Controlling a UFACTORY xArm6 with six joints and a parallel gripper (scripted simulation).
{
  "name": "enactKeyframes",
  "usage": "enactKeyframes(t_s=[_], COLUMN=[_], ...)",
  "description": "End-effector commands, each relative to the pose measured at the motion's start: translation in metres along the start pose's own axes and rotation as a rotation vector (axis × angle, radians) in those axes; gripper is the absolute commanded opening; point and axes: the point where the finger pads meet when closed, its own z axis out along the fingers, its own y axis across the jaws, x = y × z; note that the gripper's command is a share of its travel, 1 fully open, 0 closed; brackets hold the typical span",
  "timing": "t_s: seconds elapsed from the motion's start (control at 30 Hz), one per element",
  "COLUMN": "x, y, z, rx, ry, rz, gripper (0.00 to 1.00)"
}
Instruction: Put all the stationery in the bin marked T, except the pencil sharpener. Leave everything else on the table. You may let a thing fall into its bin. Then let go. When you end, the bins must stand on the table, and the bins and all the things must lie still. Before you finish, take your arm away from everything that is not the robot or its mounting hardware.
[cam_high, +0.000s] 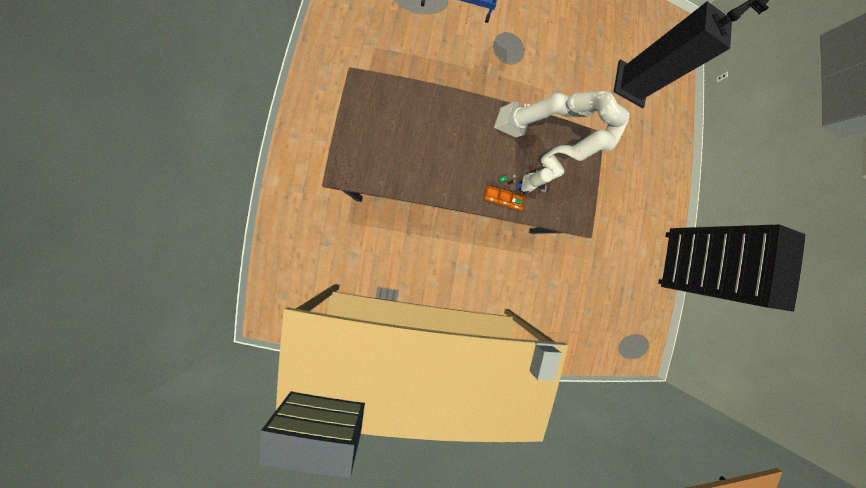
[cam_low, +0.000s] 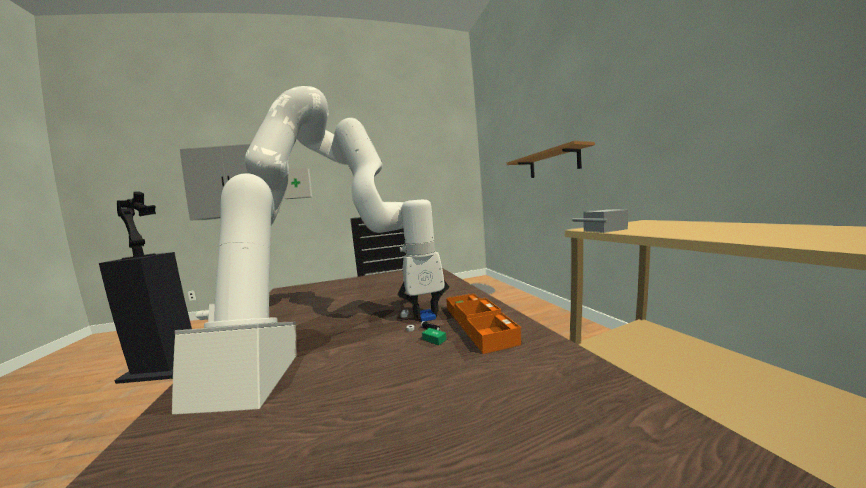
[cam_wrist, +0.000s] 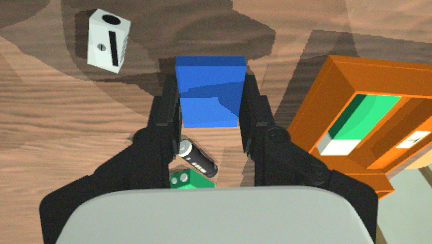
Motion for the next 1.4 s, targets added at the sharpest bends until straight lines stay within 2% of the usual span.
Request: enactKeyframes(t_s=[0.0,0.47,0.97,1.13,1.37], x=[0.000,0.000,0.000,0.000,0.000], y=[0.001,0.001,0.001,0.001,0.001], z=[-0.001,-0.001,-0.051,-0.061,-0.061], rx=[-0.003,-0.003,-0.003,-0.003,-0.003], ry=[0.000,0.000,0.000,0.000,0.000], rz=[0.000,0.000,-0.001,-0.001,-0.001], gripper=[0.00,0.00,0.00,0.00,0.00])
